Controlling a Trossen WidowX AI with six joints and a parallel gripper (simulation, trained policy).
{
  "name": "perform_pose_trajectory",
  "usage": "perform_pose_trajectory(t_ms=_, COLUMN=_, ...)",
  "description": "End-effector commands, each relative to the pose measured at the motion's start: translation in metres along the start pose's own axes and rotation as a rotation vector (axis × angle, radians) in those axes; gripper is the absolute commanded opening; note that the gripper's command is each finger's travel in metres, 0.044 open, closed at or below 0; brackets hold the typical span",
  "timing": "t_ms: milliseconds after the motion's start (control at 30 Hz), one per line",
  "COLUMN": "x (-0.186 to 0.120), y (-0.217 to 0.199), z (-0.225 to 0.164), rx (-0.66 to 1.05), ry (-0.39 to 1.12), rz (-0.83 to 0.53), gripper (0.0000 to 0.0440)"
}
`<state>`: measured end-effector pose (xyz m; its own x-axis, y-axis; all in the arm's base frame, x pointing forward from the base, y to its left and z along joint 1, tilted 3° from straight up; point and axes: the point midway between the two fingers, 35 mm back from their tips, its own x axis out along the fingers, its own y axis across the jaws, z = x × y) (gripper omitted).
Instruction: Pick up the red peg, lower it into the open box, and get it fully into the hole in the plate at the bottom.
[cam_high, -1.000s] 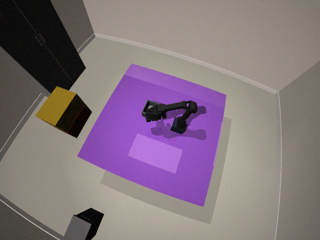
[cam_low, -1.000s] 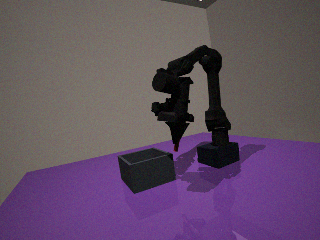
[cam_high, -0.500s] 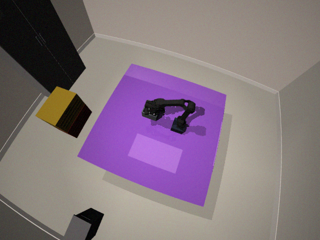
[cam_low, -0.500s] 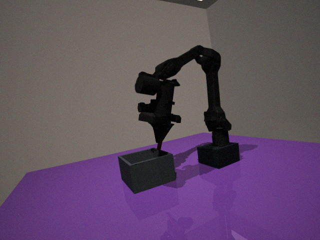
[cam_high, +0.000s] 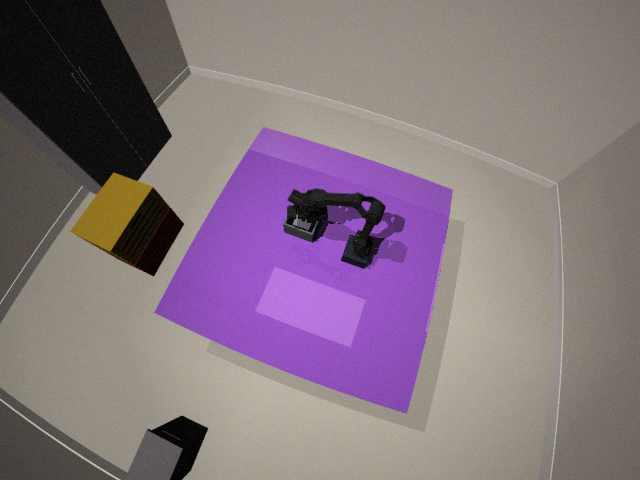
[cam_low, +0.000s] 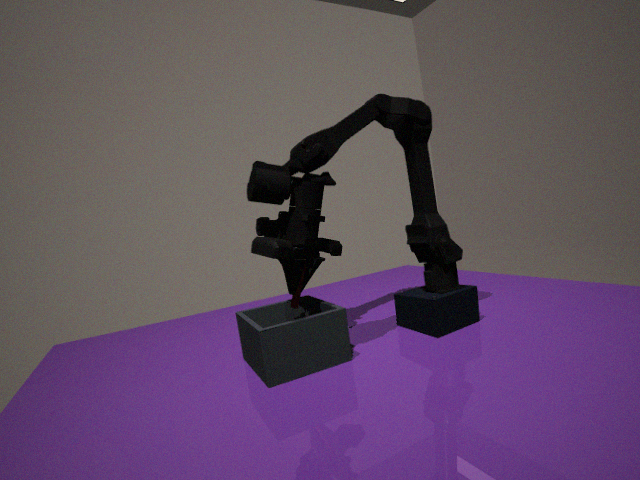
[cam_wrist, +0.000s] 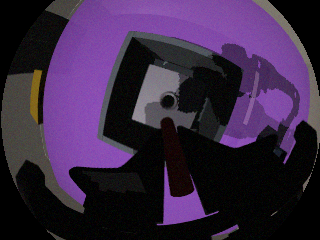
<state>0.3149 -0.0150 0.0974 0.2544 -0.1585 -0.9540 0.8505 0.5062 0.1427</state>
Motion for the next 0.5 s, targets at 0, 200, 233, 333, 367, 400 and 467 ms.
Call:
perform_pose_trajectory(t_ms=0, x=0.007, y=0.001, z=0.005, rx=0.007, ry=0.012, rz=-0.004, gripper=0.0009)
perform_pose_trajectory(t_ms=200, x=0.023, y=0.0, z=0.012, rx=0.022, ry=0.033, rz=-0.02, gripper=0.0012)
perform_pose_trajectory(t_ms=233, x=0.026, y=0.0, z=0.013, rx=0.023, ry=0.037, rz=-0.024, gripper=0.0011)
perform_pose_trajectory(t_ms=333, x=0.036, y=-0.002, z=0.013, rx=0.02, ry=0.049, rz=-0.04, gripper=0.0011)
perform_pose_trajectory(t_ms=367, x=0.039, y=-0.003, z=0.013, rx=0.017, ry=0.052, rz=-0.046, gripper=0.0018)
perform_pose_trajectory(t_ms=400, x=0.042, y=-0.003, z=0.013, rx=0.014, ry=0.056, rz=-0.051, gripper=0.0031)
perform_pose_trajectory(t_ms=467, x=0.048, y=-0.004, z=0.014, rx=0.006, ry=0.061, rz=-0.061, gripper=0.0076)
